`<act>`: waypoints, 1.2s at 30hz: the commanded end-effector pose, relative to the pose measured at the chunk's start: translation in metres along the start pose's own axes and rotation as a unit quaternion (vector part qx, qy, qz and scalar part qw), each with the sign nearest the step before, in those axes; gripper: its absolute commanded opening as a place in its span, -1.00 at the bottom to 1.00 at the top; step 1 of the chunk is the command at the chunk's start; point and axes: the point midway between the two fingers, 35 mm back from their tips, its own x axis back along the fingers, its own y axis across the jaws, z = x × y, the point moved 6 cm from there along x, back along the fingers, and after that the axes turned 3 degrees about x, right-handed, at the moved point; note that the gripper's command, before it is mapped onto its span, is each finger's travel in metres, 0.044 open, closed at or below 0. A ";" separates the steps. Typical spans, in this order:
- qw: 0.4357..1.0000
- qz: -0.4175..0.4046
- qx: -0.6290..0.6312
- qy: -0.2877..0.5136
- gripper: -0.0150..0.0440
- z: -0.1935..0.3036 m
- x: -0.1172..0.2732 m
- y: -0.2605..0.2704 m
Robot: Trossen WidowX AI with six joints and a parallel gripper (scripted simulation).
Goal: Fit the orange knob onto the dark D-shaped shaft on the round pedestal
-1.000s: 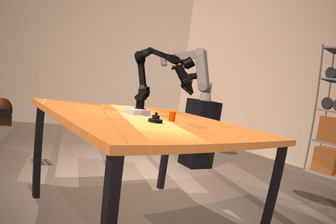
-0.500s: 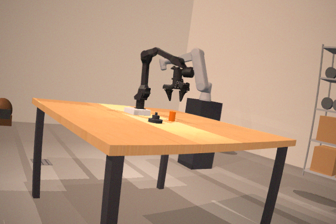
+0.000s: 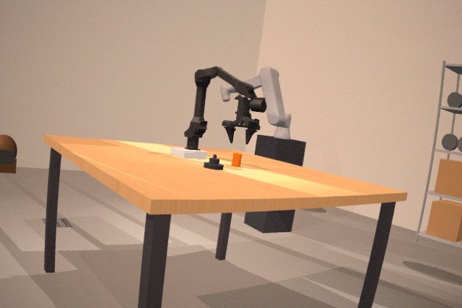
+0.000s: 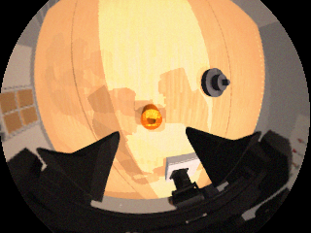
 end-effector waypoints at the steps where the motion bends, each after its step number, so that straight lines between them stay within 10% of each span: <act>1: 1.000 0.005 -0.003 0.007 1.00 0.001 -0.016 -0.001; 36: 1.000 0.006 -0.004 0.007 1.00 -0.001 -0.069 0.001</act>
